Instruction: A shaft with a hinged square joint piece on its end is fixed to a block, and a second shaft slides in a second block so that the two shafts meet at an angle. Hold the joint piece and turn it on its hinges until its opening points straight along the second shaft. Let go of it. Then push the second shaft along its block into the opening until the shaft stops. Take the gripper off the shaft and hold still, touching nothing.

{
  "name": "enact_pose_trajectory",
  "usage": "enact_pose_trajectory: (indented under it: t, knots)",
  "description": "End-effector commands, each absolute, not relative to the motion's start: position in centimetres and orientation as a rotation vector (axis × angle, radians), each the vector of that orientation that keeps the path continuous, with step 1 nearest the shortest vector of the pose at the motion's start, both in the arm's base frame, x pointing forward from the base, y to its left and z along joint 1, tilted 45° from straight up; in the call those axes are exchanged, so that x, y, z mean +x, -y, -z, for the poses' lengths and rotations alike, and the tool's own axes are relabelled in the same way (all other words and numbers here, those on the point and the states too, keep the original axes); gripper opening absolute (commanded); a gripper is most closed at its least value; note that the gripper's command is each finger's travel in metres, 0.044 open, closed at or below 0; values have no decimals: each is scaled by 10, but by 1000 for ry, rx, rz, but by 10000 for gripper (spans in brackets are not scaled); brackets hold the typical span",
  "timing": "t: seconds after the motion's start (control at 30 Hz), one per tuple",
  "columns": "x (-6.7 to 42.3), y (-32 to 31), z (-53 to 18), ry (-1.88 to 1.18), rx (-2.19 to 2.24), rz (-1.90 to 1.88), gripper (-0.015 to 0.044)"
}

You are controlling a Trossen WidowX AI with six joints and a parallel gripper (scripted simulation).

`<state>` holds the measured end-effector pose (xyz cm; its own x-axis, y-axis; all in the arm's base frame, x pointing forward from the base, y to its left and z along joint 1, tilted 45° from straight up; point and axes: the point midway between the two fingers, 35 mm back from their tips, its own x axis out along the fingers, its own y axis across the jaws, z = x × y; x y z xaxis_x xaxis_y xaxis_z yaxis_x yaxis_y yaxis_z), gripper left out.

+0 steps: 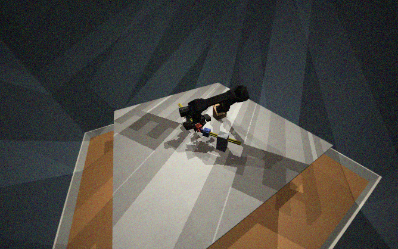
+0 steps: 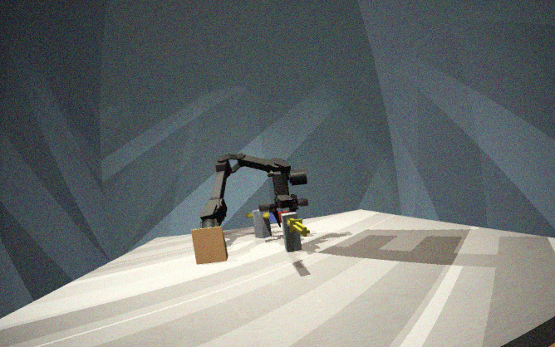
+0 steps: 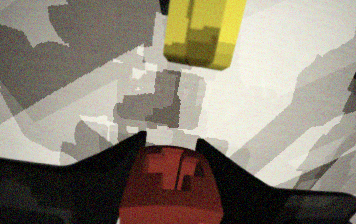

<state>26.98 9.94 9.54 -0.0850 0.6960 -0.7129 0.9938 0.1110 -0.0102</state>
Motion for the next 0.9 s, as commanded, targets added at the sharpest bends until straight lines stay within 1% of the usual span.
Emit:
enact_pose_trajectory:
  t: [0.0, 0.1, 0.27, 0.3, 0.37, 0.73, 0.87]
  knots:
    - [270, -99, -95, -1842, 1640, 698, 0]
    - [270, -99, -95, -1842, 1640, 698, 0]
    - [270, -99, -95, -1842, 1640, 698, 131]
    - [270, -99, -95, -1842, 1640, 698, 147]
    - [270, -99, -95, -1842, 1640, 698, 147]
    - [270, -99, -95, -1842, 1640, 698, 436]
    - [270, -99, -95, -1842, 1640, 698, 440]
